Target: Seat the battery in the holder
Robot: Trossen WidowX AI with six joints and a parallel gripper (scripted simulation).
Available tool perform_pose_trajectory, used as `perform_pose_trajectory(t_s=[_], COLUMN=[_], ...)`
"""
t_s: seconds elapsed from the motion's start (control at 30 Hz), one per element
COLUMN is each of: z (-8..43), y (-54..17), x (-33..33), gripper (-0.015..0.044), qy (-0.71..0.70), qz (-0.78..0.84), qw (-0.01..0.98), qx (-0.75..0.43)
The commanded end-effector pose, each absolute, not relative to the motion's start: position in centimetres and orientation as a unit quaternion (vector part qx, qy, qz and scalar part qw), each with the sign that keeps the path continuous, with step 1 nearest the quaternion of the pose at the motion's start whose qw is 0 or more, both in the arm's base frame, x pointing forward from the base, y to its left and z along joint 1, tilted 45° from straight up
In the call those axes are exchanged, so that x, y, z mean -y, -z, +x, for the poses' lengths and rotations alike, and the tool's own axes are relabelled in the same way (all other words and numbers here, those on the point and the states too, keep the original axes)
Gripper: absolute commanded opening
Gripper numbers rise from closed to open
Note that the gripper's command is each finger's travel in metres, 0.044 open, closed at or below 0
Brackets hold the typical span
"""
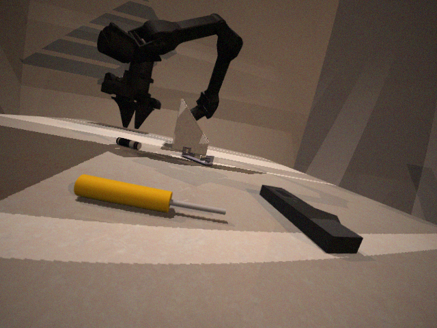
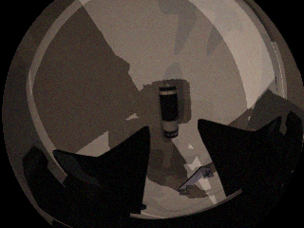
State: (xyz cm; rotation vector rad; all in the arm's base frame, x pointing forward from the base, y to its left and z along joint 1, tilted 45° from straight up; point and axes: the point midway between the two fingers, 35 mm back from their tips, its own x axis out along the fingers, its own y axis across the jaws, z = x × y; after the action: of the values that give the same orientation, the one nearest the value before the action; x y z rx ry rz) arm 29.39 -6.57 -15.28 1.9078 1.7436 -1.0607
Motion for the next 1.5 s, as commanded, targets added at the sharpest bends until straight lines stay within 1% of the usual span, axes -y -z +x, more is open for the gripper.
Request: perform_pose_trajectory(t_s=[0.0,1.1,1.27,1.4,1.47], z=[29.3,29.1,29.1,29.1,29.1], y=[15.4,18.9,18.9,18.9,18.9], x=[6.4,2.8,2.8,2.8,2.8], gripper=[0.0231,0.0231,0.01,0.0073,0.0069], qy=[0.38,0.379,0.379,0.379,0.379], qz=[0.675,0.675,0.675,0.675,0.675], qw=[0.164,0.163,0.163,0.163,0.163], qx=[-0.611,-0.612,-0.612,-0.612,-0.612])
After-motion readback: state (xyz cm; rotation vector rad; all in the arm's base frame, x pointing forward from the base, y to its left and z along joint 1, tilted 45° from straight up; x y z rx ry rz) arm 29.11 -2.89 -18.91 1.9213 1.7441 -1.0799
